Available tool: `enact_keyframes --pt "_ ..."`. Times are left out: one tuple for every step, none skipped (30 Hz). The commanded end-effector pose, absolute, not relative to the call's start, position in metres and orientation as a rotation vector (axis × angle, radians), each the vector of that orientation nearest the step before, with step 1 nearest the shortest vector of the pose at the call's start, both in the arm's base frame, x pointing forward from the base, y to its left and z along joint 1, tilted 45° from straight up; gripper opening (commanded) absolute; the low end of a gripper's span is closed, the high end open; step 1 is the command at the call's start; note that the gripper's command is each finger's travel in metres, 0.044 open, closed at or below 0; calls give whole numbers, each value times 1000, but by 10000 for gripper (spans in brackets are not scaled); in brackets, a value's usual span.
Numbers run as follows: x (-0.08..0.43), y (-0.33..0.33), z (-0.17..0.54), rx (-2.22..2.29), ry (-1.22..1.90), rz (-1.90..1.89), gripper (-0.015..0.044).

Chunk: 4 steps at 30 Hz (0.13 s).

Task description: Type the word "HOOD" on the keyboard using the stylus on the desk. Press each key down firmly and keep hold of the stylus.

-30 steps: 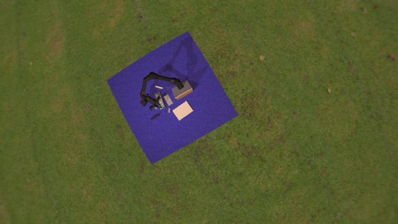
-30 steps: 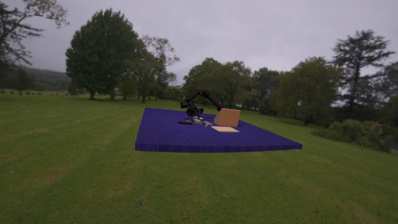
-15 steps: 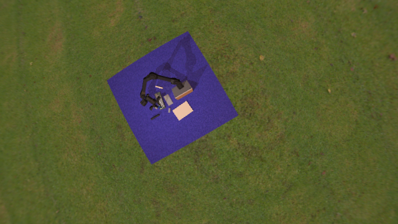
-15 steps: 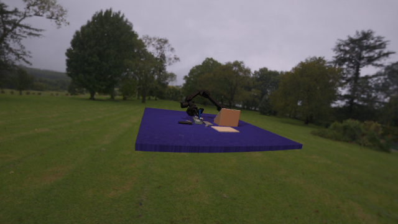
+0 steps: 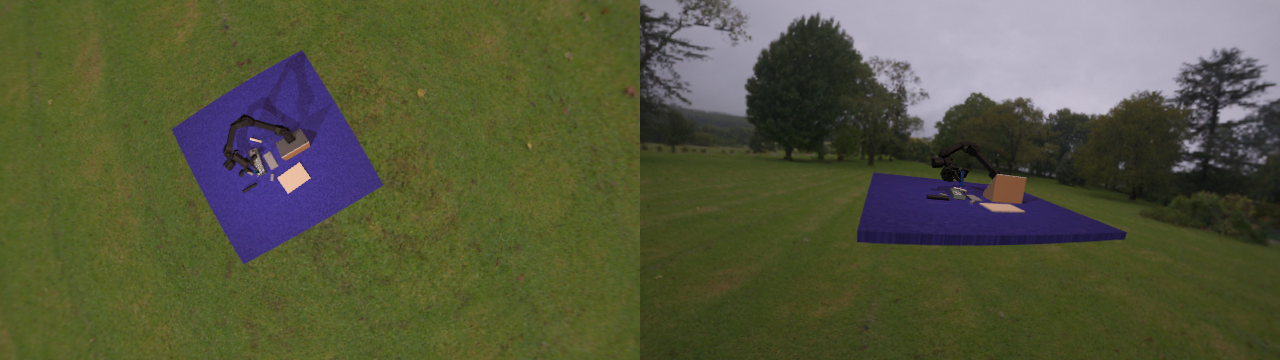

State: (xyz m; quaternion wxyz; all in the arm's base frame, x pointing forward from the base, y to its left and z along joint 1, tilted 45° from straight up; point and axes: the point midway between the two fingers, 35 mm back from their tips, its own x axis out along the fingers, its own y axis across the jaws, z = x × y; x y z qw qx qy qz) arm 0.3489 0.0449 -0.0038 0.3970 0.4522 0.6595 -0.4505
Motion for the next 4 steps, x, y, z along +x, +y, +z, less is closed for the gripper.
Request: enact_keyframes --pt "349 45 -4 1145 1671 -1141 81" --pt "349 45 -4 1145 1671 -1141 81" --pt "349 45 -4 1145 1671 -1141 81" --pt "349 45 -4 1145 1671 -1141 81"
